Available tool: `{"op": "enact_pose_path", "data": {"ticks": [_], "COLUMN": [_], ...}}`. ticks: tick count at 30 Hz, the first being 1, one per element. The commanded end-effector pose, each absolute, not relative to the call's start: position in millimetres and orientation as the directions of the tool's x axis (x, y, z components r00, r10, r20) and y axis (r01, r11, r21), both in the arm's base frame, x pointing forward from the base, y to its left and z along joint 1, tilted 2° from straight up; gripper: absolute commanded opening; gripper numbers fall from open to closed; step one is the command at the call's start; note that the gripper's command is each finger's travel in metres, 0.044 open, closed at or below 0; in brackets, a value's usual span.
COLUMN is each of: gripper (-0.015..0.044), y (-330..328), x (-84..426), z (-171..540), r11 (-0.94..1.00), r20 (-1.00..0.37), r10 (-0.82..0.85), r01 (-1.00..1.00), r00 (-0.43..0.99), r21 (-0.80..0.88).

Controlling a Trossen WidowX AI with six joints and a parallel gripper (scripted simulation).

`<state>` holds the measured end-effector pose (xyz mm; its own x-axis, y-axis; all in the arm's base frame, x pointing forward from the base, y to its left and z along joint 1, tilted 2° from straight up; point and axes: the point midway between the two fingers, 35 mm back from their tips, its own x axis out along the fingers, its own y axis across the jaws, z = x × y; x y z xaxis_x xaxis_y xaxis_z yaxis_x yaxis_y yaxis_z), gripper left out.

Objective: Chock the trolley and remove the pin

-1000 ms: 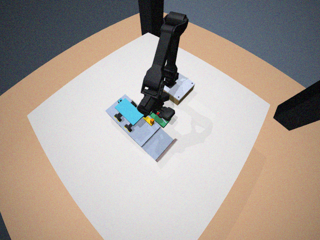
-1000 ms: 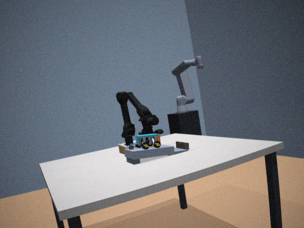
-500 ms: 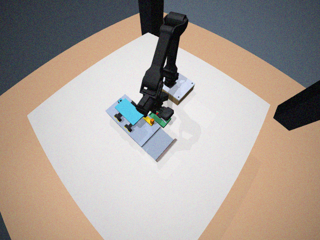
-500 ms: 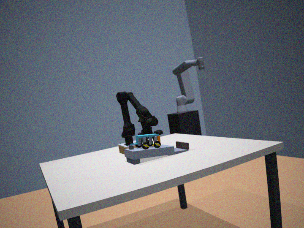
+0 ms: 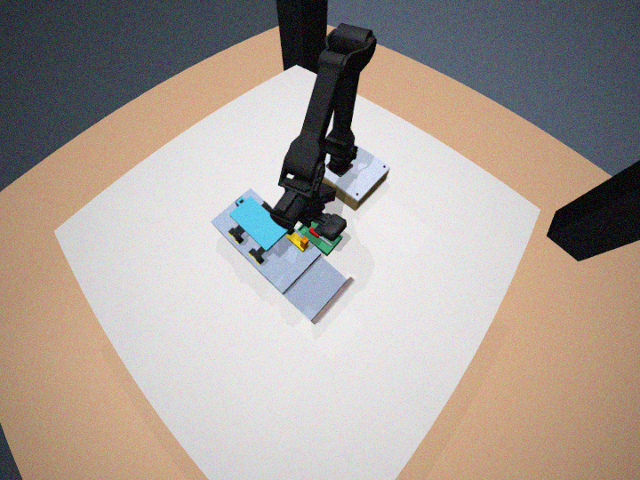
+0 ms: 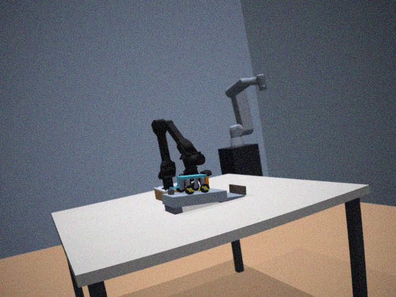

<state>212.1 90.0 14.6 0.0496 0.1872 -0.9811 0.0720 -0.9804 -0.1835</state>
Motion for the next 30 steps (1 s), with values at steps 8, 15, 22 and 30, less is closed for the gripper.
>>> {"op": "enact_pose_path", "data": {"ticks": [8,15,22,30], "gripper": [0.034,0.0366,0.044,0.044], "y": [90,89,87,86], "x": [212,209,205,203], "z": [15,34,54,79], "r11": [-0.98,-0.98,-0.98,-0.98], "r20": [-0.981,-0.981,-0.981,-0.981], "r10": [0.187,0.188,0.188,0.188], "r01": [0.072,0.073,0.074,0.074], "r00": [0.05,0.043,0.042,0.042], "r21": [-0.184,-0.184,-0.184,-0.184]}}
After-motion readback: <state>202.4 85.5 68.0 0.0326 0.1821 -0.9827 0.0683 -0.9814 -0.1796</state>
